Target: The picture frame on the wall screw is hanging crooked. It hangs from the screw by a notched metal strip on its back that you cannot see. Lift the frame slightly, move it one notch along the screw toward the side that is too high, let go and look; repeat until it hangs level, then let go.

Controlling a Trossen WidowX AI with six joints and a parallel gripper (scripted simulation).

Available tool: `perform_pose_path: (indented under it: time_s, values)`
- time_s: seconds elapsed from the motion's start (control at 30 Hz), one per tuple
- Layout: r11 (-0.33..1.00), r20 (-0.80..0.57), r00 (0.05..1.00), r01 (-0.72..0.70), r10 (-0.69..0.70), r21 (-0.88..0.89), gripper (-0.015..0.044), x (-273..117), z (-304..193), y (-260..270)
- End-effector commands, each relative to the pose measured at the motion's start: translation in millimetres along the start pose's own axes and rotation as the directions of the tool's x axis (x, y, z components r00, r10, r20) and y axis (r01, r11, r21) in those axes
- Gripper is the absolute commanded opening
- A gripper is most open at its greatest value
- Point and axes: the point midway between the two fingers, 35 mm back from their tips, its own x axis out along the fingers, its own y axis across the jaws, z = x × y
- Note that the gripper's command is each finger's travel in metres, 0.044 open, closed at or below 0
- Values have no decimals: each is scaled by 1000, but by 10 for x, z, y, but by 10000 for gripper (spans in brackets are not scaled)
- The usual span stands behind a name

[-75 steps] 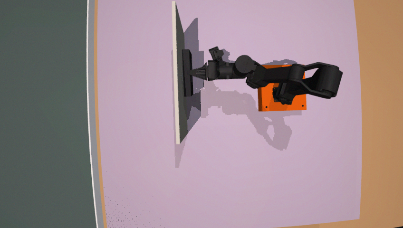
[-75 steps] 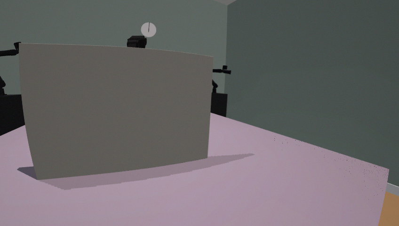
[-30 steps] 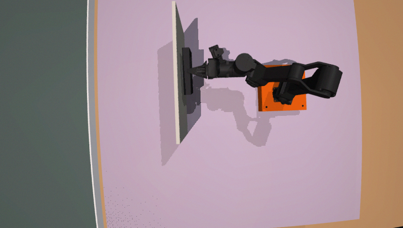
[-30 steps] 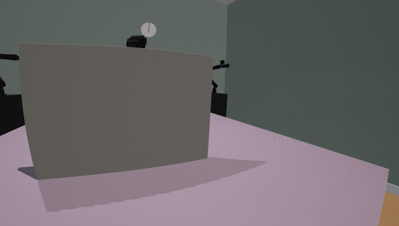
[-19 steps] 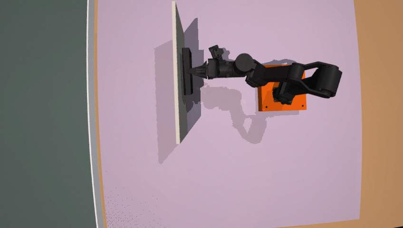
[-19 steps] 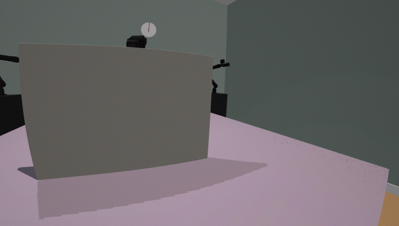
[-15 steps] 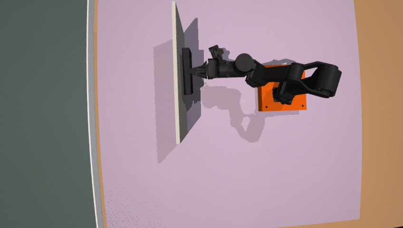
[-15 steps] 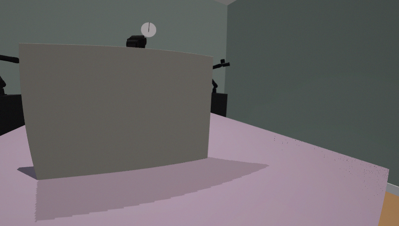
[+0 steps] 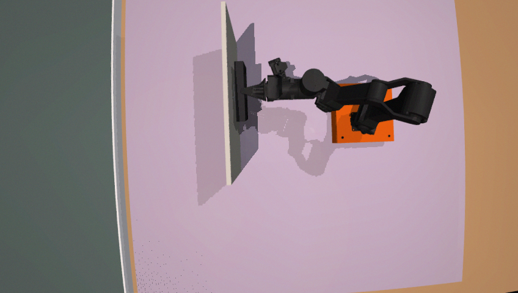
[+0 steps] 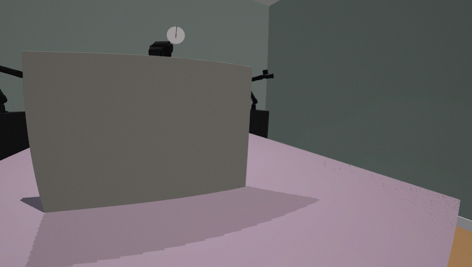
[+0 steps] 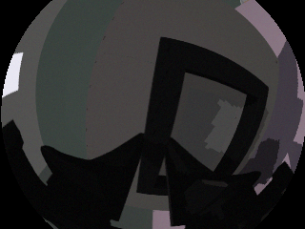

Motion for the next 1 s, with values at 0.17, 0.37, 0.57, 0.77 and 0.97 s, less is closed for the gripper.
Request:
perform_pose_path:
  time_s: [0.17, 0.37, 0.57, 0.77, 0.97]
  values:
    - [1000, -4, 1000, -5, 5, 2, 0, 1, -1, -24]
    - [1000, -1, 1000, -3, 3, -1, 0, -1, 0, -15]
    - [1000, -2, 1000, -3, 3, 2, 0, 0, -1, -19]
    - [1000, -2, 1000, -2, 2, 4, 0, 0, -1, -24]
    - [998, -2, 1000, -2, 2, 69, 0, 1, 0, -28]
